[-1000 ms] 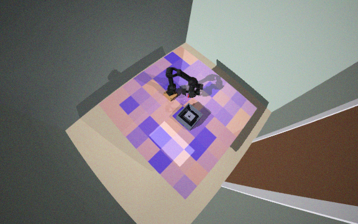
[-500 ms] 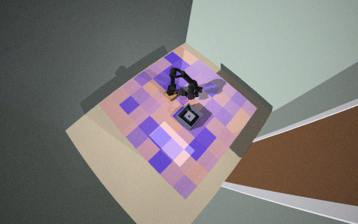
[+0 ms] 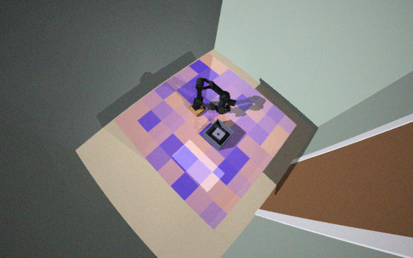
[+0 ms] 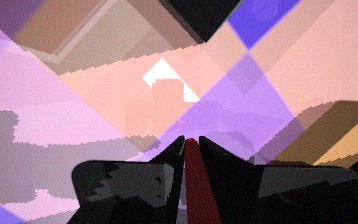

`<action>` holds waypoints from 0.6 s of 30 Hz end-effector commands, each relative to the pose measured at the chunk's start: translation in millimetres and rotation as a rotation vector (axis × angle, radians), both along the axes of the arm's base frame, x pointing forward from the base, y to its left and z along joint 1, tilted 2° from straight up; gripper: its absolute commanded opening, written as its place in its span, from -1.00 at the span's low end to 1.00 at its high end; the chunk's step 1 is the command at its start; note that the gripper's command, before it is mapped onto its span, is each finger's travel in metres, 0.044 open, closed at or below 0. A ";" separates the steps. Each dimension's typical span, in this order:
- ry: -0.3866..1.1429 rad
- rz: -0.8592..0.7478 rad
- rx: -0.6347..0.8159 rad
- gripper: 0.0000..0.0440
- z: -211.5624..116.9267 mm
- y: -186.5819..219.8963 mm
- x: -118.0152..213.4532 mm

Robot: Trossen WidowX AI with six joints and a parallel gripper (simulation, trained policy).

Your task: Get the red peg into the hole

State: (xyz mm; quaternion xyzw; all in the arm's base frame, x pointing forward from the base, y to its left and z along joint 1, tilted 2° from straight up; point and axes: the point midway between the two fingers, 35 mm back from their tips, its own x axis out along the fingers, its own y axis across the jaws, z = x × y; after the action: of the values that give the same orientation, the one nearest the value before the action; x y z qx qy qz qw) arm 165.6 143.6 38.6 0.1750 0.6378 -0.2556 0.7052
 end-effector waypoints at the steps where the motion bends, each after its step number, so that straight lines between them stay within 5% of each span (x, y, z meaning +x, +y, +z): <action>1: -0.048 0.005 0.012 -1.00 22.6 1.1 10.0; 18: -0.205 -0.138 0.001 -1.00 93.5 -22.3 55.3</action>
State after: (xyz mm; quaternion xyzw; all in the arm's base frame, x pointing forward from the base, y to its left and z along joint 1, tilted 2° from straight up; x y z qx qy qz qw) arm 211.1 127.4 121.4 0.2273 0.5660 -0.2751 0.7431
